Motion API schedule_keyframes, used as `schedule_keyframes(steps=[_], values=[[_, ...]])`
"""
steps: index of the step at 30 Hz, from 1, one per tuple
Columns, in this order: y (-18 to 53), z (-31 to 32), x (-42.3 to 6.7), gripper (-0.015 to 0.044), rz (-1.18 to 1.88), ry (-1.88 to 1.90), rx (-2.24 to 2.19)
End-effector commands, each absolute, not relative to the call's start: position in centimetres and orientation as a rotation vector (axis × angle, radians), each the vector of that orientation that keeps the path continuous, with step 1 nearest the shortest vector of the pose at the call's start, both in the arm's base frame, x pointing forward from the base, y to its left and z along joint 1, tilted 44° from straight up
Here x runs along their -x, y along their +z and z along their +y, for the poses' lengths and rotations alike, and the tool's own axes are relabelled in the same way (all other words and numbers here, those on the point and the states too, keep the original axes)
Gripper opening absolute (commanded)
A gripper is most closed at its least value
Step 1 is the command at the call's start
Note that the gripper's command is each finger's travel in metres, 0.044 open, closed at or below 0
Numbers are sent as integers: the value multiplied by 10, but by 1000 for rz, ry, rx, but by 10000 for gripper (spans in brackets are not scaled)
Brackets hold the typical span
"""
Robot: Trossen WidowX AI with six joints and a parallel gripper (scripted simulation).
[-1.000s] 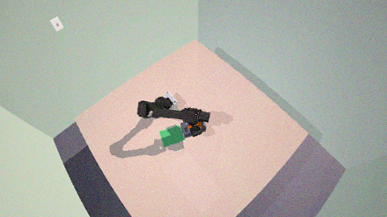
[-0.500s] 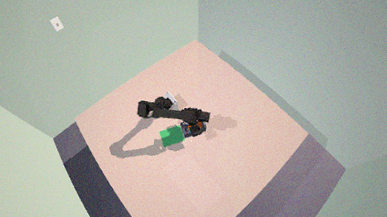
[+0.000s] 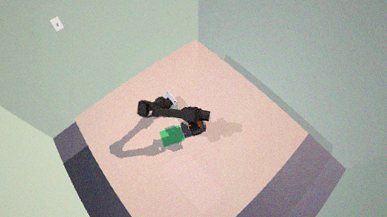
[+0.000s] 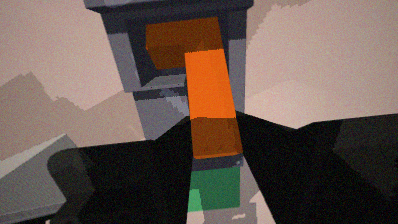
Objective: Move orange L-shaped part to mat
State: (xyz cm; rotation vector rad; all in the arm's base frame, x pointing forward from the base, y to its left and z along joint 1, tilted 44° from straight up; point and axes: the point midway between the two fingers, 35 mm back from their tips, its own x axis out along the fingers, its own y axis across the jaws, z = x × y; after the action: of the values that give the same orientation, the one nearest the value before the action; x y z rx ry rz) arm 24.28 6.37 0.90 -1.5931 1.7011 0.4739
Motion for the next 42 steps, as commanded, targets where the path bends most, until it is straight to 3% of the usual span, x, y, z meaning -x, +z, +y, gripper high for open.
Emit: schedule_keyframes(steps=[1,42], values=[[14,69,-243,0,1698,472,1587],[61,113,-239,0,1698,475,1588]])
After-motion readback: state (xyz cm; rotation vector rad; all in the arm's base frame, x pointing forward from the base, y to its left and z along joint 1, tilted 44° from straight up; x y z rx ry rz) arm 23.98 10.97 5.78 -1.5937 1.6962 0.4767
